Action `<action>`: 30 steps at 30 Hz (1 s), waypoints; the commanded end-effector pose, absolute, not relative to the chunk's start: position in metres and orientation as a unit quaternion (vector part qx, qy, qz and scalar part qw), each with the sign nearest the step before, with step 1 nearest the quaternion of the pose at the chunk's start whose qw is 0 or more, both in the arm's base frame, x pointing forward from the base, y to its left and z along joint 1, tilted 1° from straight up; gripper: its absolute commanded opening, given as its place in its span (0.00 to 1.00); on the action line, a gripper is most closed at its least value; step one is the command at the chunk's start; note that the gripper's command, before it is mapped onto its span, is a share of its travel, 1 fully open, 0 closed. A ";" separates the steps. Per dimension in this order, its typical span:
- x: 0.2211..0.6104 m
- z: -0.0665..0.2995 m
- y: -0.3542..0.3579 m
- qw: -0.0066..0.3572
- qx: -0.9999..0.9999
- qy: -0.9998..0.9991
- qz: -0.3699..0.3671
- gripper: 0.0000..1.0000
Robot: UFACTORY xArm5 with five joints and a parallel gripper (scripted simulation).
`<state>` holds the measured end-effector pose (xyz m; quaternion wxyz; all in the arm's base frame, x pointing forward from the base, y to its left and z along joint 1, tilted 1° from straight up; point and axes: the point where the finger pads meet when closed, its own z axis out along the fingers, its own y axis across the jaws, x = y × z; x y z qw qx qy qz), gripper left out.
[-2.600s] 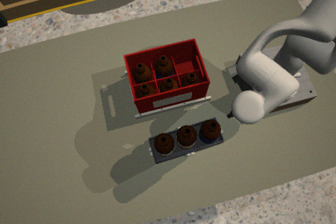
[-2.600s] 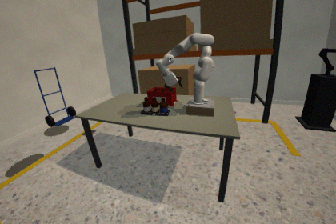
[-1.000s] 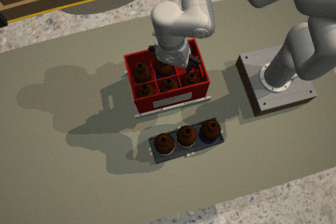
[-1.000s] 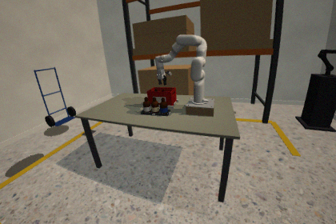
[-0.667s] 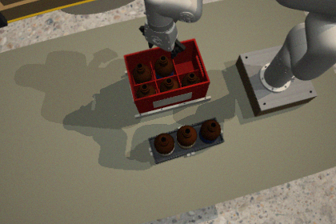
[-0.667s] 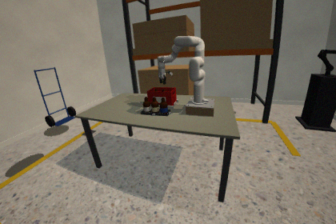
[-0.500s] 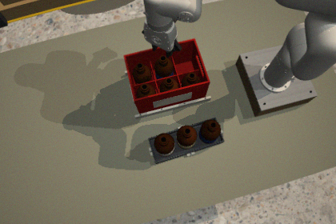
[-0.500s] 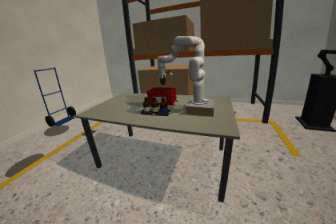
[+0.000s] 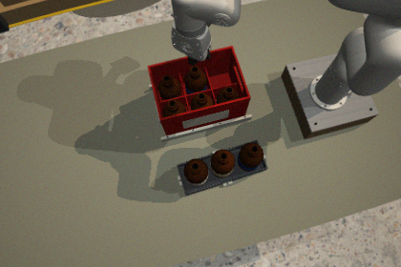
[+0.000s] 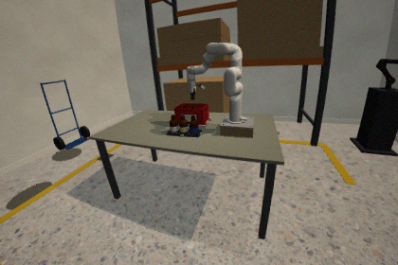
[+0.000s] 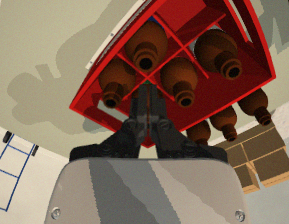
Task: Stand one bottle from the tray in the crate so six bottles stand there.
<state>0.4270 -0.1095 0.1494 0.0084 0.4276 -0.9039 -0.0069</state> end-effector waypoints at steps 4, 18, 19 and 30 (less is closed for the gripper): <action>0.428 0.151 -0.110 0.007 0.428 -0.904 -0.006 0.00; 0.435 0.151 -0.049 0.007 0.432 -0.902 -0.005 0.00; 0.434 0.151 -0.030 0.008 0.434 -0.901 -0.004 0.00; 0.400 0.150 0.102 0.008 0.449 -0.893 0.000 0.00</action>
